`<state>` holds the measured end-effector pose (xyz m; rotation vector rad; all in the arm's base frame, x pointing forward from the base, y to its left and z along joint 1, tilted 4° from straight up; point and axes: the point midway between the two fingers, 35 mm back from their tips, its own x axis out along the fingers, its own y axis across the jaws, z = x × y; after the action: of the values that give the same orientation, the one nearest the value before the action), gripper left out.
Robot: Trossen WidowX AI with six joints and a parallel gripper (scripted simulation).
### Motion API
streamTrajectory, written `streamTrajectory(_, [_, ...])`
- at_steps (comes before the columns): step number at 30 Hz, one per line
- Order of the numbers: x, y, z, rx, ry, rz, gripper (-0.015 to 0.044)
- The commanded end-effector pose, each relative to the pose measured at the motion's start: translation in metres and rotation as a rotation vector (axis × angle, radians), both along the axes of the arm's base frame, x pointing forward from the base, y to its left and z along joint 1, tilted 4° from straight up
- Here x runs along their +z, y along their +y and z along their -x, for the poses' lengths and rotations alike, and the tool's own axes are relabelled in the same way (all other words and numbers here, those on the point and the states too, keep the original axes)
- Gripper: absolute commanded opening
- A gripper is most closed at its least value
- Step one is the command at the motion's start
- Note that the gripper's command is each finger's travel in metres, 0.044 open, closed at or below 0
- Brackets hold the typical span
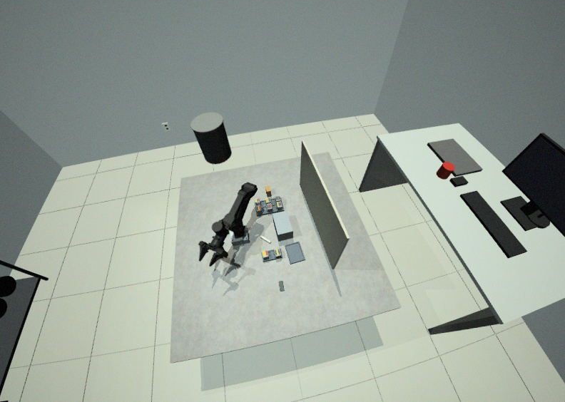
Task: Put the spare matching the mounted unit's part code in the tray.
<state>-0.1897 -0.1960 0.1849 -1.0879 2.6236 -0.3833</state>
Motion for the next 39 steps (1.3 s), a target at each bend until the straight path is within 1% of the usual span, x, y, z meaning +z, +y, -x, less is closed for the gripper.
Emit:
streamTrajectory(1, [0.0,0.0,0.0,0.0,0.0,0.0,0.0426])
streamTrajectory(2, [0.0,0.0,0.0,0.0,0.0,0.0,0.044])
streamTrajectory(6, [0.0,0.0,0.0,0.0,0.0,0.0,0.044])
streamTrajectory(8, [0.001,-0.008,-0.005,0.027,-0.044,0.013,0.044])
streamTrajectory(12, [0.009,-0.052,-0.039,0.163,-0.301,0.058,0.044])
streamTrajectory(16, [0.015,-0.09,-0.086,0.269,-0.569,0.053,0.044])
streamTrajectory(20, [0.02,-0.118,-0.143,0.332,-0.826,-0.002,0.044])
streamTrajectory(24, [0.024,-0.133,-0.207,0.348,-1.057,-0.1,0.044])
streamTrajectory(28, [0.027,-0.133,-0.274,0.315,-1.25,-0.229,0.044])
streamTrajectory(31, [0.029,-0.122,-0.324,0.26,-1.363,-0.339,0.044])
streamTrajectory(35, [0.03,-0.096,-0.389,0.153,-1.463,-0.487,0.044])
streamTrajectory(39, [0.03,-0.054,-0.447,0.016,-1.504,-0.622,0.044])
